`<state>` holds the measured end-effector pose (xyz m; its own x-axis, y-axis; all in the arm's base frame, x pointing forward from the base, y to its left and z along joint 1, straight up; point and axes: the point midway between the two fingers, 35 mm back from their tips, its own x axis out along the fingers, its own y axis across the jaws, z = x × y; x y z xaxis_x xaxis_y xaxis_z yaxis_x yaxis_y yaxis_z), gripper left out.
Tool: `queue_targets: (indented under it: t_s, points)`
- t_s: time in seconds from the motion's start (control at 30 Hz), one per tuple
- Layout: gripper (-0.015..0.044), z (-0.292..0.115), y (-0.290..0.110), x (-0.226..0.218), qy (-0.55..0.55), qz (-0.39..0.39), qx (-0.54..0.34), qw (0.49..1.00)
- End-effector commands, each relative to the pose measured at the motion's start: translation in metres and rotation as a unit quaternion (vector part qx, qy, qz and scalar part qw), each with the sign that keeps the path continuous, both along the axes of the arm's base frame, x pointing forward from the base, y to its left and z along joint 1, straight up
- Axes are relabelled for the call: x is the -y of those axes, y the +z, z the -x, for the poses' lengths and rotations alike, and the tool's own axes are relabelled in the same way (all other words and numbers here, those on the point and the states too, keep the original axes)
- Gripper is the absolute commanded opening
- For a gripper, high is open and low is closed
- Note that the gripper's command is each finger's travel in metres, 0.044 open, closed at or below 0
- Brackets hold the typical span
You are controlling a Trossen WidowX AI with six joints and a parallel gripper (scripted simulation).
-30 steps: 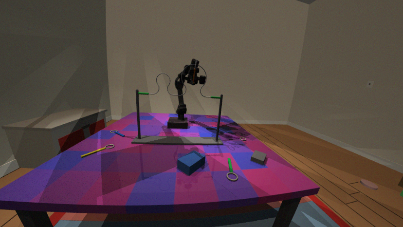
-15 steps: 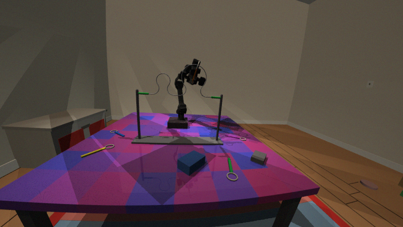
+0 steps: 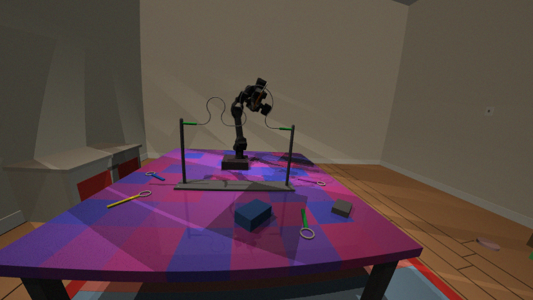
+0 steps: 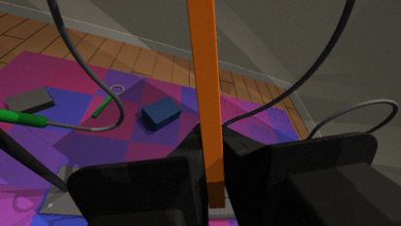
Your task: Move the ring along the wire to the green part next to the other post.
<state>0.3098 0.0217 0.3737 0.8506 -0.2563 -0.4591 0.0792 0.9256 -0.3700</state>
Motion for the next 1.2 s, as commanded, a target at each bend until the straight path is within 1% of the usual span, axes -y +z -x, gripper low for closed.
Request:
queue_targets:
  t_s: [0.0, 0.6, 1.17]
  points:
    - [-0.015, 0.0004, 0.0005, 0.0017, 0.0, 0.026, -0.005, 1.0]
    - [-0.015, 0.0012, 0.0041, 0.007, 0.003, 0.133, -0.025, 0.991]
    - [-0.015, 0.0019, 0.0084, 0.0112, 0.005, 0.232, -0.044, 0.972]
